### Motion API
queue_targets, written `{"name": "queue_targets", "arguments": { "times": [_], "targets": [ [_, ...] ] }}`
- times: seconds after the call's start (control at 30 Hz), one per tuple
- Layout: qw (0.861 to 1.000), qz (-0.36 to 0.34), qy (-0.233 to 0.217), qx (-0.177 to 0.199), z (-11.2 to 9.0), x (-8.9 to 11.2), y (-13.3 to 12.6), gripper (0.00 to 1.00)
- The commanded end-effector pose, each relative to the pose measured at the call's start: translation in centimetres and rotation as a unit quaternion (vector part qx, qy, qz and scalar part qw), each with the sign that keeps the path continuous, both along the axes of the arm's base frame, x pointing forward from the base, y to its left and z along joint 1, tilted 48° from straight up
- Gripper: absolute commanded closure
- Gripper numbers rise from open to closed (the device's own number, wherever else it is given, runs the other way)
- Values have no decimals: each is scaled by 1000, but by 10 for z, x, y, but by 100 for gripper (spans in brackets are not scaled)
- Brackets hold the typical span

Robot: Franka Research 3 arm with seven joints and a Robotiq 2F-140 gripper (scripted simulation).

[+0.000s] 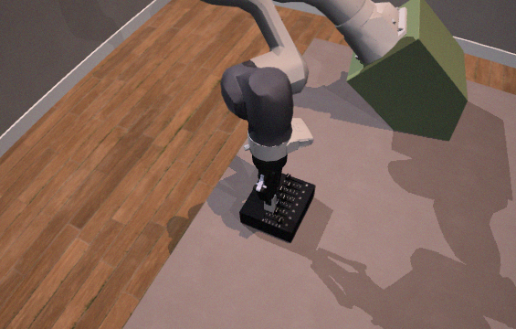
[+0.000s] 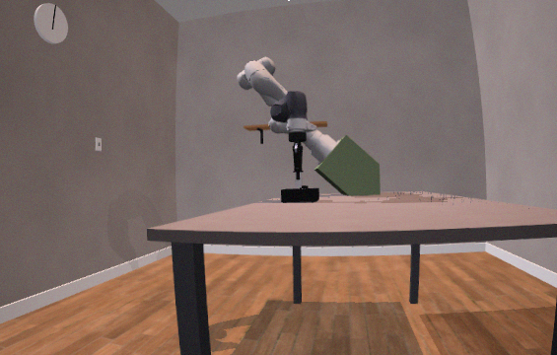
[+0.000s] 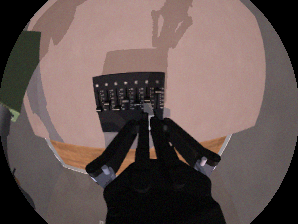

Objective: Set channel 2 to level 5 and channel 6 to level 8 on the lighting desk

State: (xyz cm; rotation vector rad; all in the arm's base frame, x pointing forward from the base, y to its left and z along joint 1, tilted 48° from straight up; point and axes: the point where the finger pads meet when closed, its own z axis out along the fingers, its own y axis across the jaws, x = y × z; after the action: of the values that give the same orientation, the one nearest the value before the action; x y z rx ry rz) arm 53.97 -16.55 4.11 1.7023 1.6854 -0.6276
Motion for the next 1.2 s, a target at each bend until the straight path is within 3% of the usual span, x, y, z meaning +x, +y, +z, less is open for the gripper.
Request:
{"name": "queue_targets", "arguments": {
  "times": [0.0,1.17],
  "targets": [
    [1000,-1,-3,3,-2,1,3,100],
    [1000,-1,-3,3,3,1,-1,100]
  ]
}}
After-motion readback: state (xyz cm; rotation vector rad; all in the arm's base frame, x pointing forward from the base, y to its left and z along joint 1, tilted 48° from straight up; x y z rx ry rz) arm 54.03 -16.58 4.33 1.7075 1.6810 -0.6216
